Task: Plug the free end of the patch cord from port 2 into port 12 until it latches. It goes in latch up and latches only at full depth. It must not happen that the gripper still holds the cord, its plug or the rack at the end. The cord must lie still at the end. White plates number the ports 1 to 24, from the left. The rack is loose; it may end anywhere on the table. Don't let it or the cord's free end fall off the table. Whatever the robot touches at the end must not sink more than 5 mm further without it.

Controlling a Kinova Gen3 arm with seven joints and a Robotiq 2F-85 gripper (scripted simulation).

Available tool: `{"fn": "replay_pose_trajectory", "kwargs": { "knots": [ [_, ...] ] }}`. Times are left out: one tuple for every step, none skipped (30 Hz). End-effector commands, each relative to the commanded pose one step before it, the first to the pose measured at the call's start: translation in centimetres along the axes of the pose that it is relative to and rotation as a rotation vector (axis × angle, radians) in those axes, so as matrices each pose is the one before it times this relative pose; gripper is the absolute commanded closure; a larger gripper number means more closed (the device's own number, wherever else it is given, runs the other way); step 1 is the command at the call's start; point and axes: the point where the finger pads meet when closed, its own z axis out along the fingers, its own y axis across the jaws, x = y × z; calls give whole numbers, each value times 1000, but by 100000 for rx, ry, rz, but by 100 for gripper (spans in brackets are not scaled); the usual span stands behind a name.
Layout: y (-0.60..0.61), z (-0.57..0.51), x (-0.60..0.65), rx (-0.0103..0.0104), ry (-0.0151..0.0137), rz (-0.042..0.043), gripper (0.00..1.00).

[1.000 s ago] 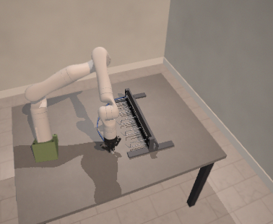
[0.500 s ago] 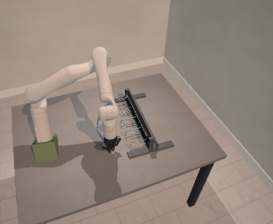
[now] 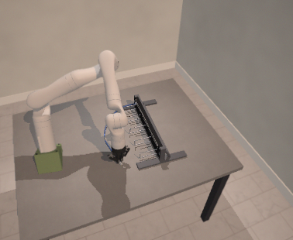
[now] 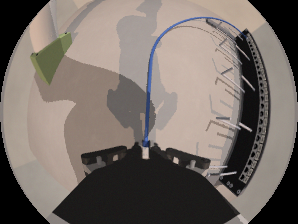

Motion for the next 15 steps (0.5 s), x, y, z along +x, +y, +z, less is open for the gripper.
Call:
{"fn": "replay_pose_trajectory", "kwargs": {
  "knots": [
    [43,-24,-7,-37,-16,-57,100],
    [0,-46,0,0,0,0,100],
    [0,-55,0,0,0,0,100],
    [0,-65,0,0,0,0,100],
    [0,-75,0,0,0,0,100],
    [0,-85,0,0,0,0,100],
    [0,-94,0,0,0,0,100],
    [0,0,0,0,0,0,100],
    [0,0,0,0,0,0,100],
    [0,-104,0,0,0,-1,100],
    [0,-113,0,0,0,0,100],
    [0,-123,0,0,0,0,100],
    [0,-132,0,0,0,0,100],
    [1,-139,-1,-1,0,-1,100],
    [0,-147,0,0,0,0,100]
  ]
}}
